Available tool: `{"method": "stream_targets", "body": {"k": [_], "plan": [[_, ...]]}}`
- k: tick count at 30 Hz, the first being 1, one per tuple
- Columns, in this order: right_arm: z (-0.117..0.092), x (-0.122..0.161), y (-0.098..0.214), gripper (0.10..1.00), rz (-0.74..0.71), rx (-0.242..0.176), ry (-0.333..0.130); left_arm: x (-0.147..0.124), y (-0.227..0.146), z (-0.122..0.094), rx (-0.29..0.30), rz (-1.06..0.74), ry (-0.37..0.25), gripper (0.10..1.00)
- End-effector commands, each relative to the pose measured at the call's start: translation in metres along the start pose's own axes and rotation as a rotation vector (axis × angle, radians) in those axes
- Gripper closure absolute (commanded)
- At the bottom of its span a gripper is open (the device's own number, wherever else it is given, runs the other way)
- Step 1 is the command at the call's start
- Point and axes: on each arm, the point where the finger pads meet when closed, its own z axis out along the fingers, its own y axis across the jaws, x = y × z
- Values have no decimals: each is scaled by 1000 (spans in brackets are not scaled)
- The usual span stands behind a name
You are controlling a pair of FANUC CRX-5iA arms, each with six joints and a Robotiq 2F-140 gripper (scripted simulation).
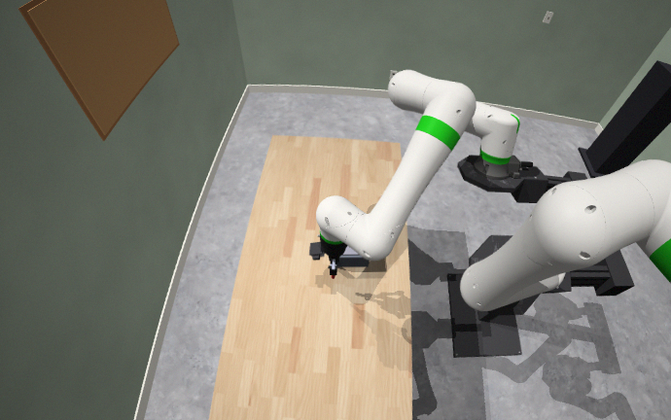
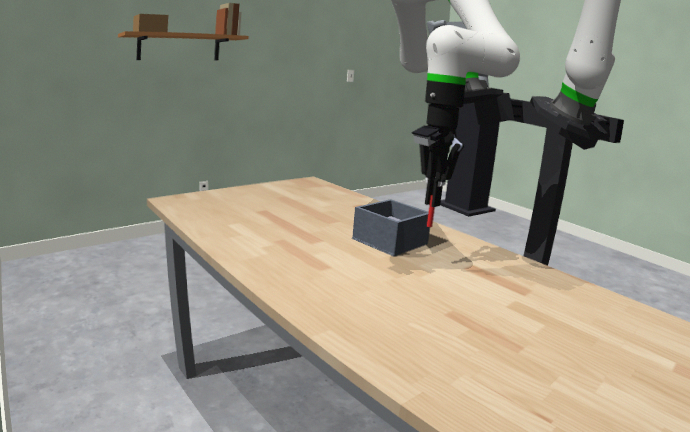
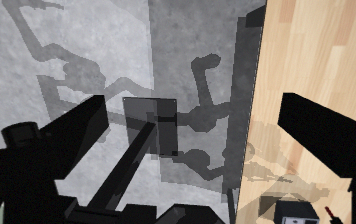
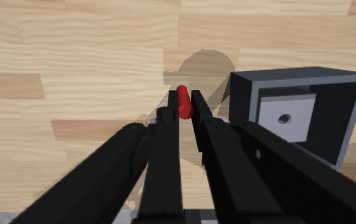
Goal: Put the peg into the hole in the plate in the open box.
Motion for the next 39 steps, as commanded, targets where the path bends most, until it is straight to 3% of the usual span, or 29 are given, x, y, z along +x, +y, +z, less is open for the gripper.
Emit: {"method": "stream_targets", "body": {"k": [1,8,20,28,39], "plan": [[-1,1,1,999,0,1,2,0,0,-1,0,0,2,98],[-2,-2,25,999,2,-2,5,0,0,-1,0,0,2,98],[-1,-49,152,999,2,-4,6,0,0,-1,0,0,2,98],[-1,-68,181,999,0,0,2,0,0,-1,0,0,2,98],[-1,-69,182,999,0,1,2,0,0,-1,0,0,2,98]]}}
